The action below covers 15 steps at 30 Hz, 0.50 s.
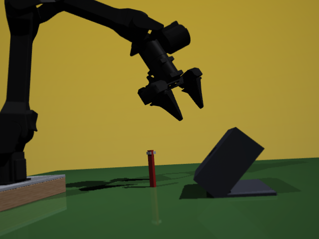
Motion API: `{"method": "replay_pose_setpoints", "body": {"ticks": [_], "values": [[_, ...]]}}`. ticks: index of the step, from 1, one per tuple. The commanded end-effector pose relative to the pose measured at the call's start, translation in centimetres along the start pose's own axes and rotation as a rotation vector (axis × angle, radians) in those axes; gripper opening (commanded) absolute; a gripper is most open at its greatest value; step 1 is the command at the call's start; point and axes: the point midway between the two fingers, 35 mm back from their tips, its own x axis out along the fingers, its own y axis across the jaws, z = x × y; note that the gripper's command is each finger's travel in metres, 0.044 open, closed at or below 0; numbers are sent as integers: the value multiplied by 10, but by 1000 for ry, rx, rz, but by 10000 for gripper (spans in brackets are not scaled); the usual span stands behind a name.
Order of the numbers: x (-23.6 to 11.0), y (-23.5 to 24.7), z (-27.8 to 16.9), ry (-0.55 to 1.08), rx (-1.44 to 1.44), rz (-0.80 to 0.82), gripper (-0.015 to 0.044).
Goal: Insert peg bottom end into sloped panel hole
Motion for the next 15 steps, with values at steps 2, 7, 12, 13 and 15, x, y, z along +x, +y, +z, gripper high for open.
{"method": "replay_pose_setpoints", "body": {"ticks": [2, 7, 12, 13, 15], "values": [[11, 42, 12, -115, -2, 147, 440], [11, 78, 25, -224, 11, 268, 440], [6, 107, 37, -322, 31, 366, 440], [6, 108, 37, -325, 32, 370, 440], [6, 108, 37, -325, 32, 370, 440]]}}
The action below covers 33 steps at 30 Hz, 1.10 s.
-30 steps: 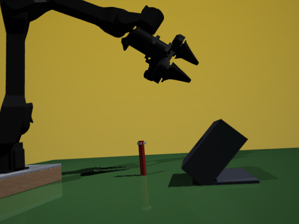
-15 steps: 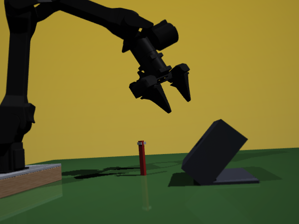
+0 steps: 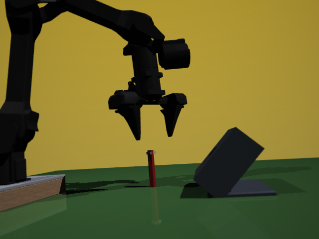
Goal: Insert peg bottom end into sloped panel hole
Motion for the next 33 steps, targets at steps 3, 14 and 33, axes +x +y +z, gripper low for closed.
{"method": "replay_pose_setpoints", "body": {"ticks": [3, 14, 33], "values": [[5, 10, 5, -40, 1, 36, 440], [17, 9, 5, -40, 1, 36, 440], [48, 10, 6, -40, 1, 36, 440]]}}
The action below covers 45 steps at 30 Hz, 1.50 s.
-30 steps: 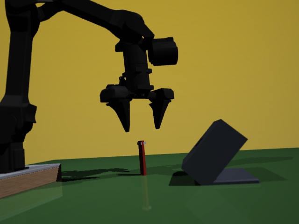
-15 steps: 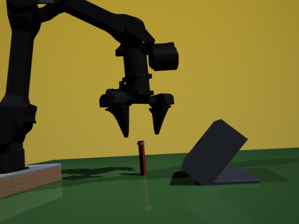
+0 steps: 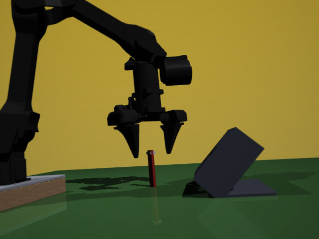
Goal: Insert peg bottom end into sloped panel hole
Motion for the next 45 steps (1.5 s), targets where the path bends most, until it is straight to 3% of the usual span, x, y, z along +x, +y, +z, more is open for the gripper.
{"method": "replay_pose_setpoints", "body": {"ticks": [1, 21, 37, 45], "values": [[11, 2, 2, -10, -3, 10, 440], [29, 4, 3, -11, -3, 11, 440], [26, 2, 1, -4, 0, 6, 20], [26, 2, 1, -4, 0, 6, 0]]}}
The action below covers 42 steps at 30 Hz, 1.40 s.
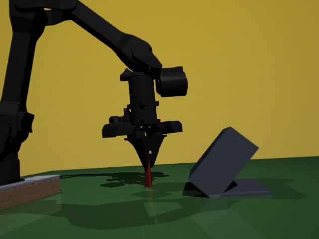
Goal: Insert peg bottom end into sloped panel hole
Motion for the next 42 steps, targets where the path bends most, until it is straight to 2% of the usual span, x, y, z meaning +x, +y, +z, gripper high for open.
{"method": "replay_pose_setpoints", "body": {"ticks": [1, 14, 33, 42], "values": [[0, 0, 0, 1, 0, -1, 0], [-4, -1, 0, 0, 0, -1, 0], [-78, 1, -1, -6, -3, 3, 0], [-80, 2, -1, -1, 24, -4, 0]]}}
